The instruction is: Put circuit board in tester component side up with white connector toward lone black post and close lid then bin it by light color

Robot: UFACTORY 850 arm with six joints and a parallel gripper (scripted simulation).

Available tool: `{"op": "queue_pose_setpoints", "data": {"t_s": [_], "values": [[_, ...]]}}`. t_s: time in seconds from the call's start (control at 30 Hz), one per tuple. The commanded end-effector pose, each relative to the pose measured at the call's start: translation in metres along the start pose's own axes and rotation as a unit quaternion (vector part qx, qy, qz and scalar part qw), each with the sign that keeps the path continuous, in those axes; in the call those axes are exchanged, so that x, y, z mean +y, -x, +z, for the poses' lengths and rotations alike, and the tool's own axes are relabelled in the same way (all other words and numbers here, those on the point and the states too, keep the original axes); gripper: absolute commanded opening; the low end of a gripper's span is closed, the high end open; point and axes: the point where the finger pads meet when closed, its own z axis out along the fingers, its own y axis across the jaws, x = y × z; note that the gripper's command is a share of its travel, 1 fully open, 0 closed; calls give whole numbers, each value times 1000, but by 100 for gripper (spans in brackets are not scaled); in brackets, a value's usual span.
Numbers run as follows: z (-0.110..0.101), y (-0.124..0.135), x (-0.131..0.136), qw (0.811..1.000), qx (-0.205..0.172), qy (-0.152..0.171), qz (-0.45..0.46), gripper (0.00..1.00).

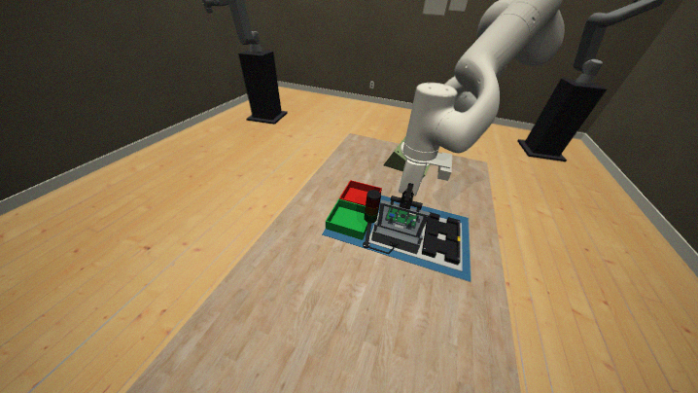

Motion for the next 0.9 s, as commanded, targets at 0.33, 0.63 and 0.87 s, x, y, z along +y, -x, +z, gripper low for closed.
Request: {"op": "queue_pose_setpoints", "data": {"t_s": [0.33,0.63,0.87], "values": [[-3,0,-9,1000,0,1,0,0],[-5,0,-22,1000,0,1,0,0],[-6,0,-32,1000,0,1,0,0]]}}
